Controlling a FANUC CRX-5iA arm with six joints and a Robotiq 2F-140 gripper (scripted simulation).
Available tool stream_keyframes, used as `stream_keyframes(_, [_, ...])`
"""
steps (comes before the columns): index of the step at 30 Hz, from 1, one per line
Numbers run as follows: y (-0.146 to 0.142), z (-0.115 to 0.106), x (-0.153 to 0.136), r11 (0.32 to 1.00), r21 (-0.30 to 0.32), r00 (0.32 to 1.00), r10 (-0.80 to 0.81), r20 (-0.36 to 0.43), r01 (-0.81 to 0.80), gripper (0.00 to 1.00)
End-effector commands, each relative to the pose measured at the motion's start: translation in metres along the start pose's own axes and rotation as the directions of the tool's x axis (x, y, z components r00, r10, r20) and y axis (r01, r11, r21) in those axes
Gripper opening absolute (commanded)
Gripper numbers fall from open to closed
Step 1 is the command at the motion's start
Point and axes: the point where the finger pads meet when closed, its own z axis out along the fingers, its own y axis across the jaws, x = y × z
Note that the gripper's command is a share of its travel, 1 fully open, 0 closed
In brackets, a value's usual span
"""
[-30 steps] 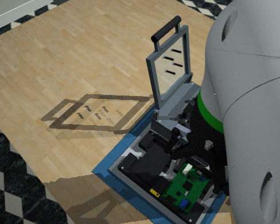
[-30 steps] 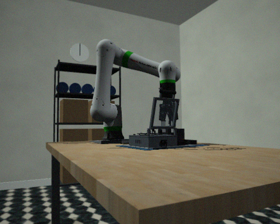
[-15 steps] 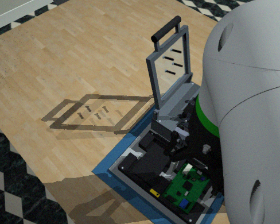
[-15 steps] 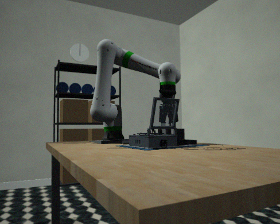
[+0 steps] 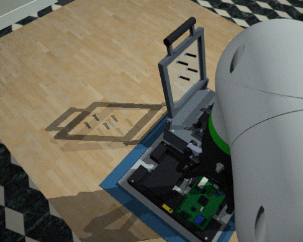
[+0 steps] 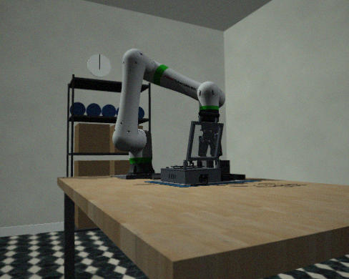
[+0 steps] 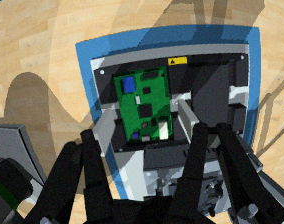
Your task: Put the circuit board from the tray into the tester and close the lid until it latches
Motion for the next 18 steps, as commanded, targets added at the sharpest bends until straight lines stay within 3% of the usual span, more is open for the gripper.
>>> stream_keyframes(1, [0.0002, 0.0032, 0.0001, 1.0, 0.0, 1.0, 0.0, 0.0, 0.0, 0.58])
stream_keyframes(18, [0.0001, 0.0069, 0.0001, 1.0, 0.0, 1.0, 0.0, 0.0, 0.0, 0.58])
